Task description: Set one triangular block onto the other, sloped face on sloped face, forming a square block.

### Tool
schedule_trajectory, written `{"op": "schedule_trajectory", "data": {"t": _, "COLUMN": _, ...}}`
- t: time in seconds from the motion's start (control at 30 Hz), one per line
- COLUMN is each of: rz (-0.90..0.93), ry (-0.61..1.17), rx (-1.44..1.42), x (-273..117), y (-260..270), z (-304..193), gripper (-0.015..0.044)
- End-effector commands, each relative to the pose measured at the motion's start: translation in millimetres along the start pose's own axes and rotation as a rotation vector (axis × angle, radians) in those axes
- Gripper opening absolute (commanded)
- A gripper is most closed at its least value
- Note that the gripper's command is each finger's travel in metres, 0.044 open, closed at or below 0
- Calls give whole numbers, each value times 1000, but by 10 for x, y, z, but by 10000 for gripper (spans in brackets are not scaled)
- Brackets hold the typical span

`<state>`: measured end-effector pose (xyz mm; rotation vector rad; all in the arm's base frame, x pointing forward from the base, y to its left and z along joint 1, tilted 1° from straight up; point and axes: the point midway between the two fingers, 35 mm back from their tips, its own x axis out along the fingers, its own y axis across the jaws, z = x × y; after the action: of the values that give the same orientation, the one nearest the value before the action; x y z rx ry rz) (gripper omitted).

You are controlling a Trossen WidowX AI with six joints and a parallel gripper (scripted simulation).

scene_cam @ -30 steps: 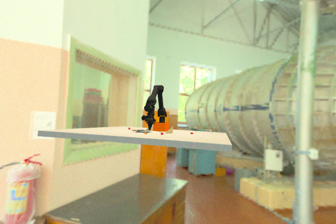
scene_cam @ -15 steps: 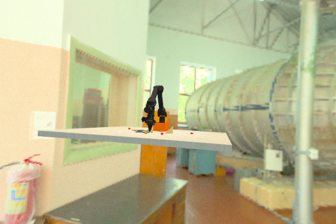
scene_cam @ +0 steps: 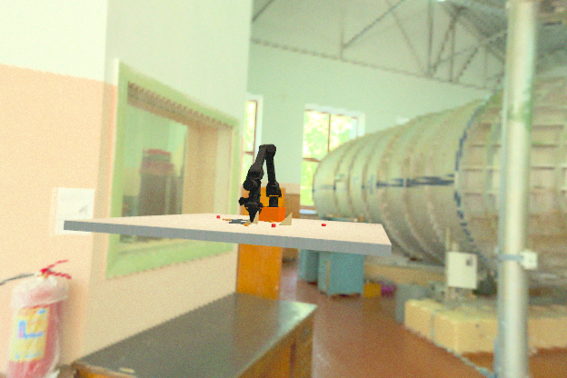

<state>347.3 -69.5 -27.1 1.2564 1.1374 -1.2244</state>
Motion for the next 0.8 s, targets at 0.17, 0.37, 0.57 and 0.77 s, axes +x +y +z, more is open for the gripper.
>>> {"op": "schedule_trajectory", "data": {"t": 0.17, "rz": 0, "ry": 0, "rx": 0, "x": -25, "y": 3, "z": 0, "gripper": 440}}
{"op": "schedule_trajectory", "data": {"t": 0.37, "rz": 0, "ry": 0, "rx": 0, "x": -602, "y": 3, "z": 0, "gripper": 440}}
{"op": "schedule_trajectory", "data": {"t": 0.57, "rz": 15, "ry": -2, "rx": -1, "x": -567, "y": 29, "z": 6, "gripper": 440}}
{"op": "schedule_trajectory", "data": {"t": 0.77, "rz": 6, "ry": -24, "rx": -166, "x": -583, "y": 33, "z": -24, "gripper": 440}}
